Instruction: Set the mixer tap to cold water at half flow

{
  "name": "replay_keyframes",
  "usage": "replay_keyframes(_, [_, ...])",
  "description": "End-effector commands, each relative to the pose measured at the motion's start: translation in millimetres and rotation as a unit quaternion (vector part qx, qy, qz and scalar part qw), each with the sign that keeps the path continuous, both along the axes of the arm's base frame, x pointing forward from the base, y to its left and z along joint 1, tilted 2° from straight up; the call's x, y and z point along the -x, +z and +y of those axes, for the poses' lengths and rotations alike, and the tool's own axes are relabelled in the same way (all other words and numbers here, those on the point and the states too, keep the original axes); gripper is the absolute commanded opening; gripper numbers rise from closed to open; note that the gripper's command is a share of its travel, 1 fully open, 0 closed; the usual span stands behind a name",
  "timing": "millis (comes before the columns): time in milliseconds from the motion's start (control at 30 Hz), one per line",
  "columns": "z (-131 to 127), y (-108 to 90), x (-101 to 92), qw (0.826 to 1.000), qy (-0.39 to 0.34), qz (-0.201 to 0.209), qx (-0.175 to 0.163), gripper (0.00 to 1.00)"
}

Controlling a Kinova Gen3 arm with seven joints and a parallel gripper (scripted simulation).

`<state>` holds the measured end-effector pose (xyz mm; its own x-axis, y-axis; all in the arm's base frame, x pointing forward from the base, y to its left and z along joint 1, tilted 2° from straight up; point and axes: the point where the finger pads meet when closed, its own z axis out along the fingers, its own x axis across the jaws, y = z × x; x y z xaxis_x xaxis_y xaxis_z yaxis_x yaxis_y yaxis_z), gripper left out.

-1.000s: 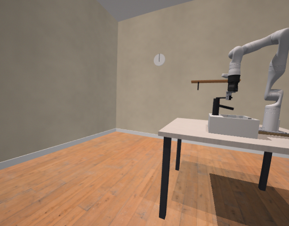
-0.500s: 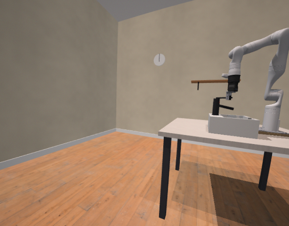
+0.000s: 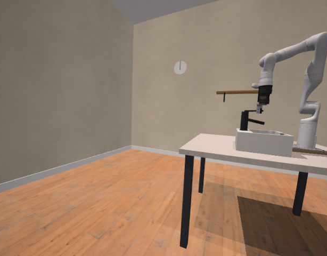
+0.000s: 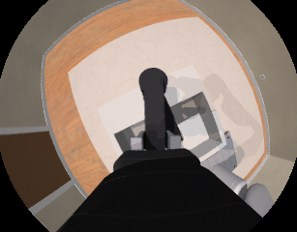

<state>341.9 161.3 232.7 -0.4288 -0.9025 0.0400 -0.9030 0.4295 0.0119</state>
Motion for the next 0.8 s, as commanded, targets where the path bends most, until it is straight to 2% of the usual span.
replay_keyframes(0, [-2.6,1.3,0.8,1.000,0.013,-0.001,-0.003,0.00])
replay_keyframes(333, [-13.3,1.6,4.7,0.997,0.077,0.001,-0.005,0.00])
replay_keyframes(767, [-31.1,2.1,8.1,0.984,0.178,0.004,-0.008,0.00])
